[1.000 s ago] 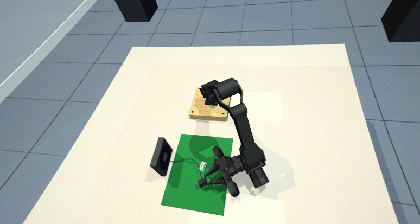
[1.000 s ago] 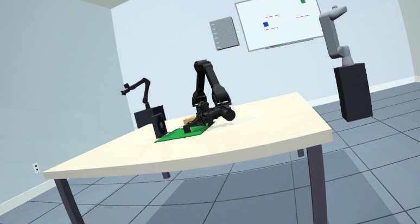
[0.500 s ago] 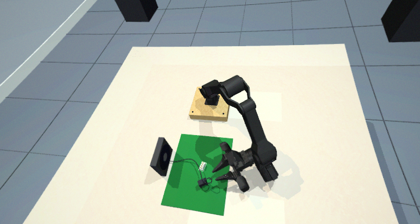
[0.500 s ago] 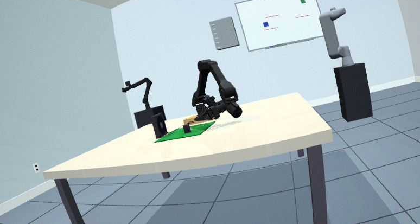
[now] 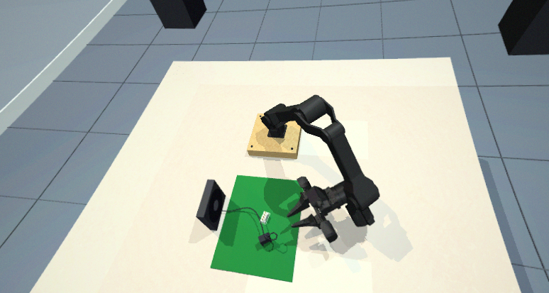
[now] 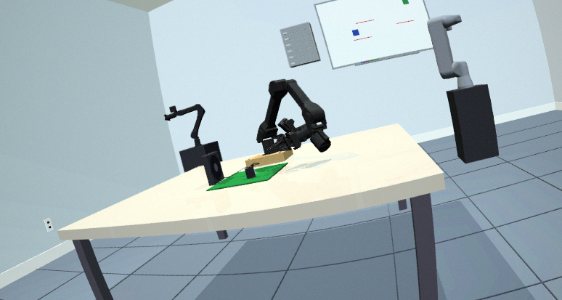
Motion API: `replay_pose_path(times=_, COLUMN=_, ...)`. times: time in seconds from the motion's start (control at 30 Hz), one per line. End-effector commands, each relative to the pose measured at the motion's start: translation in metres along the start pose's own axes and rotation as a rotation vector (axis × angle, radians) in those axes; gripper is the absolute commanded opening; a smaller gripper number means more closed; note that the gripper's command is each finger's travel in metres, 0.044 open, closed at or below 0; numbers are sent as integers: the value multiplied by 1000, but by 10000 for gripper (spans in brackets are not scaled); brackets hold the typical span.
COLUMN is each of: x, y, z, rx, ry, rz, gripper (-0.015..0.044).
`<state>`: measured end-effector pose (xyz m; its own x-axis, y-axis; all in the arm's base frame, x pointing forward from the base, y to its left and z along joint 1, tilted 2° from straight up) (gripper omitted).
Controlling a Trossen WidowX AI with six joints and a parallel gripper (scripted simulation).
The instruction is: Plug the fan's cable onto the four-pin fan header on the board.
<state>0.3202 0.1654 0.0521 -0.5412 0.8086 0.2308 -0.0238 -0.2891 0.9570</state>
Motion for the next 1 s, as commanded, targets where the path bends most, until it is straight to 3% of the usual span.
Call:
replay_pose_path(times=0.0, x=9, y=5, z=0, rx=-8, ry=-4, rz=-1, gripper=140)
replay_pose_path(times=0.03, x=12, y=6, z=0, rx=-9, ry=-4, rz=-2, gripper=140)
replay_pose_path(times=0.43, x=-7, y=17, z=-8, rx=0, ry=-221, rz=152, gripper=440)
replay_pose_path(times=0.97, x=-23, y=32, z=-14, rx=-4, ry=-448, rz=472, gripper=440)
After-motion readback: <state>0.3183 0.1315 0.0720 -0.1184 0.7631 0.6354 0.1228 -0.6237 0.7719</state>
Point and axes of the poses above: the point midway between the two fingers, 35 mm back from their tips, its own x axis back along the fingers, its own z axis across the jaws, y = z × x, the point moved 2 cm from there along x, back along the fingers, and after that the axes turned 9 degrees about -x, right-handed, at the moved point
